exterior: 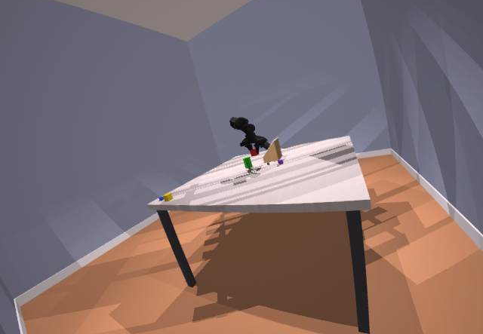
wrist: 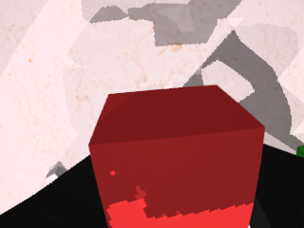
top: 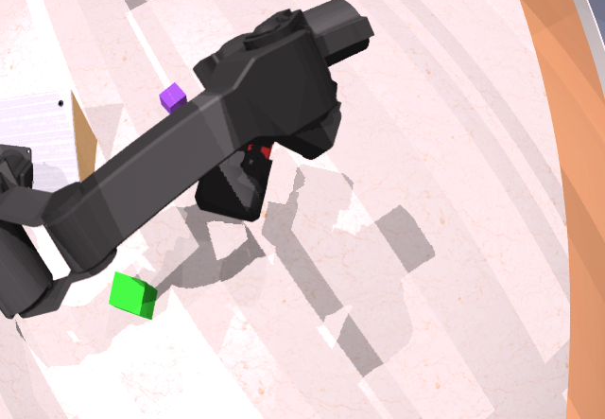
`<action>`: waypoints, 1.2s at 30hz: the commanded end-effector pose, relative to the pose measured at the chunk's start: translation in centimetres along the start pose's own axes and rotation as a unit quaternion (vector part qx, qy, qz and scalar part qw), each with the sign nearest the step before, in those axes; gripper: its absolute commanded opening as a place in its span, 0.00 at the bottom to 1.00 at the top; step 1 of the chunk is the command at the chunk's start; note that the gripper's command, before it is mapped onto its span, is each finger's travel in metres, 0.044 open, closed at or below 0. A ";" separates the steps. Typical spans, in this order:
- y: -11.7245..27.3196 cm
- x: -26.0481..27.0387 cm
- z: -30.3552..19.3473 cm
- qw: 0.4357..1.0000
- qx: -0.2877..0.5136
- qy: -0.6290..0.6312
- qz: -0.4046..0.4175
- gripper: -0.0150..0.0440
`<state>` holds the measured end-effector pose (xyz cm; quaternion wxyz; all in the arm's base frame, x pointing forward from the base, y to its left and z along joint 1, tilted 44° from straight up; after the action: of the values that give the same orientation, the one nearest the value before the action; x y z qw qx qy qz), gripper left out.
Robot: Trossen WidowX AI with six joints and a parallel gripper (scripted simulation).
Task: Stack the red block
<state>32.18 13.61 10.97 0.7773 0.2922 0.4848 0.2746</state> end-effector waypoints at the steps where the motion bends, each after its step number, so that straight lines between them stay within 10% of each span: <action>1: 0.2 -1.9 0.1 1.000 0.002 -0.001 -0.001 0.25; 36: 0.2 -17.1 -4.0 1.000 0.004 0.002 -0.004 0.25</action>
<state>22.87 3.17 19.65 0.7767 0.2938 0.4856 0.2731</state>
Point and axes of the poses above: the point midway between the two fingers, 35 mm back from their tips, its own y axis back along the fingers, its own x axis across the jaws, z = x × y, the point moved 6 cm from there along y, back along the fingers, and after that the axes turned 13 degrees about -y, right-handed, at the moved point
